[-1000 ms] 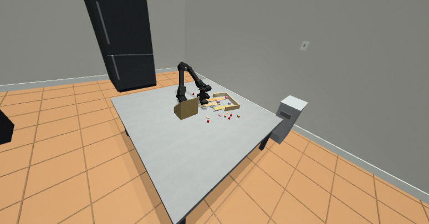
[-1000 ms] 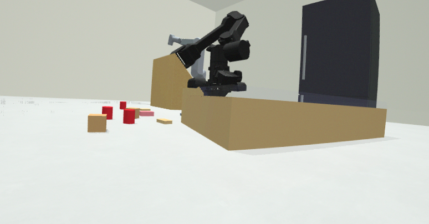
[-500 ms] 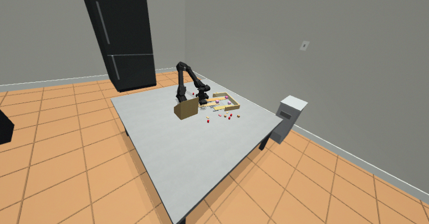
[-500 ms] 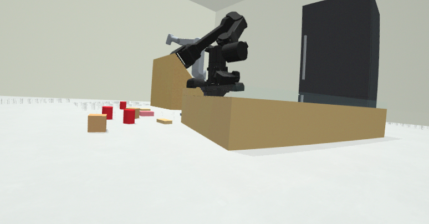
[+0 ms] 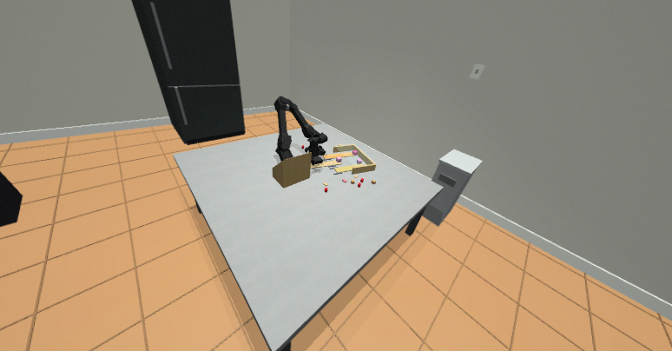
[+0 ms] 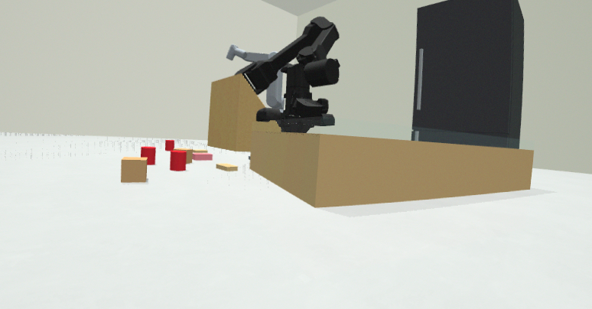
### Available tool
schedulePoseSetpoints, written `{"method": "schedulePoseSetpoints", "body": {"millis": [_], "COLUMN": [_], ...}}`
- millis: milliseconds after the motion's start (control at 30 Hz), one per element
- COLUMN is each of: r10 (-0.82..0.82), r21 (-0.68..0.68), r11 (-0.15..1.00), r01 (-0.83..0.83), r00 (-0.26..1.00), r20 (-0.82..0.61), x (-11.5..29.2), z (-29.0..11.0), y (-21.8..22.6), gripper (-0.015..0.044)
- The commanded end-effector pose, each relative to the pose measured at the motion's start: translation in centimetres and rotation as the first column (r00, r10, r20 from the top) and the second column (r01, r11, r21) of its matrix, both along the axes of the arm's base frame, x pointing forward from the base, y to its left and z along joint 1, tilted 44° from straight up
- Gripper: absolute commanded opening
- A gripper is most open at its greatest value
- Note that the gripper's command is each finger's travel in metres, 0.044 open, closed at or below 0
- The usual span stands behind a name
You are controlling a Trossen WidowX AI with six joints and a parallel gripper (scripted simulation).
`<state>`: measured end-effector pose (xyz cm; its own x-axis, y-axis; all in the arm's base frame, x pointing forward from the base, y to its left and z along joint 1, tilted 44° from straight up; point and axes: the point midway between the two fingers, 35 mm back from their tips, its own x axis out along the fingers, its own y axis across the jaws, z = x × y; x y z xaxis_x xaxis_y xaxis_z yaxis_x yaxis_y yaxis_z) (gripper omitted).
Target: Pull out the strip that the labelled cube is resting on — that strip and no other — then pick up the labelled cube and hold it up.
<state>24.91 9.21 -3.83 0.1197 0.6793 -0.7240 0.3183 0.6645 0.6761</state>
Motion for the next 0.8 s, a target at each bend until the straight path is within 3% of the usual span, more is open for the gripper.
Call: {"method": "schedulePoseSetpoints", "body": {"millis": [0,767], "r10": [0.017,0.017], "r21": [0.008,0.008], "r11": [1.000,1.000], "r01": [-0.016,-0.016], "r00": [0.999,0.999], "r20": [-0.040,-0.041], "x": [-1.7,-2.8], "z": [-0.4,-0.2], "y": [0.7,1.1], "gripper": [0.0000,0.0000]}}
